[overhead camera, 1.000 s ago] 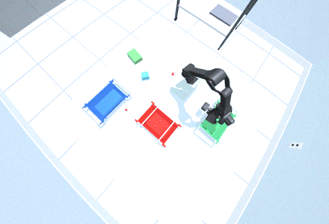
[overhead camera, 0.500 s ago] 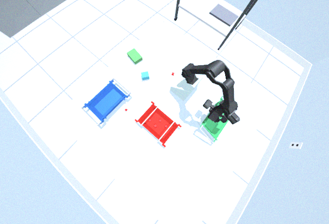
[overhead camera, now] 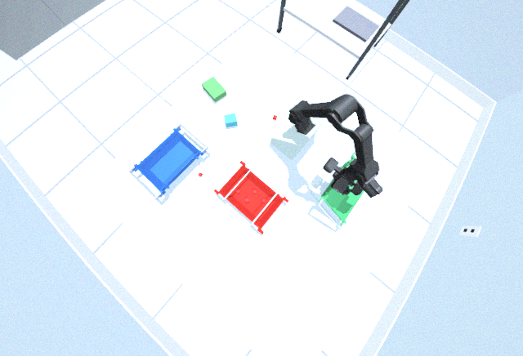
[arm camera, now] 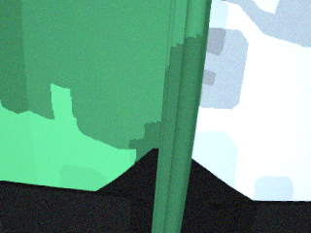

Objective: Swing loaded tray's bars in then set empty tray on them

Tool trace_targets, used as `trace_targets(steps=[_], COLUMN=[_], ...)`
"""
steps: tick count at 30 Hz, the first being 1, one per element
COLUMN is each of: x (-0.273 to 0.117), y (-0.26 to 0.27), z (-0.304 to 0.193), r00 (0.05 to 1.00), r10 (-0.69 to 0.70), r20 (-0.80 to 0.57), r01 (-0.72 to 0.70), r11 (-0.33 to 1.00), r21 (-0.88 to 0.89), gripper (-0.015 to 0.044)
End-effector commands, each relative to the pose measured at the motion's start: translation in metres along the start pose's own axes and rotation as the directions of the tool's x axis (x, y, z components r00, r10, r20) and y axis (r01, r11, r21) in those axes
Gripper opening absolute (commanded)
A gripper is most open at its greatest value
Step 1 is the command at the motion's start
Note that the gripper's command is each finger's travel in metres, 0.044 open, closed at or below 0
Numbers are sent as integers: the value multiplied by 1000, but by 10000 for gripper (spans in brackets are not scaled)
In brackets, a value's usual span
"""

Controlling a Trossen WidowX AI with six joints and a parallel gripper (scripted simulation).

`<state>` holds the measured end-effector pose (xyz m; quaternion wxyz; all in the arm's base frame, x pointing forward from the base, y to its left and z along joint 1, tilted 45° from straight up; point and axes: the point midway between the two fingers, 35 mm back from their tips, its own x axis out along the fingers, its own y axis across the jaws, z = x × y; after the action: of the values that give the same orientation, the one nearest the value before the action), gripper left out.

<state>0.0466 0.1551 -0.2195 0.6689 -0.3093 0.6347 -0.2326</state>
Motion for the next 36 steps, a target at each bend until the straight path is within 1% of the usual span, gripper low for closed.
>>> trace_targets(steps=[1, 24, 36], x=[-17, -103, -105], y=[15, 63, 63], z=[4, 16, 16], r00=[999, 999, 999], r10=[35, 40, 40], r20=[0, 0, 0], r01=[-35, -40, -40], r11=[999, 999, 999], r21=[11, 11, 11], gripper=[0, 0, 0])
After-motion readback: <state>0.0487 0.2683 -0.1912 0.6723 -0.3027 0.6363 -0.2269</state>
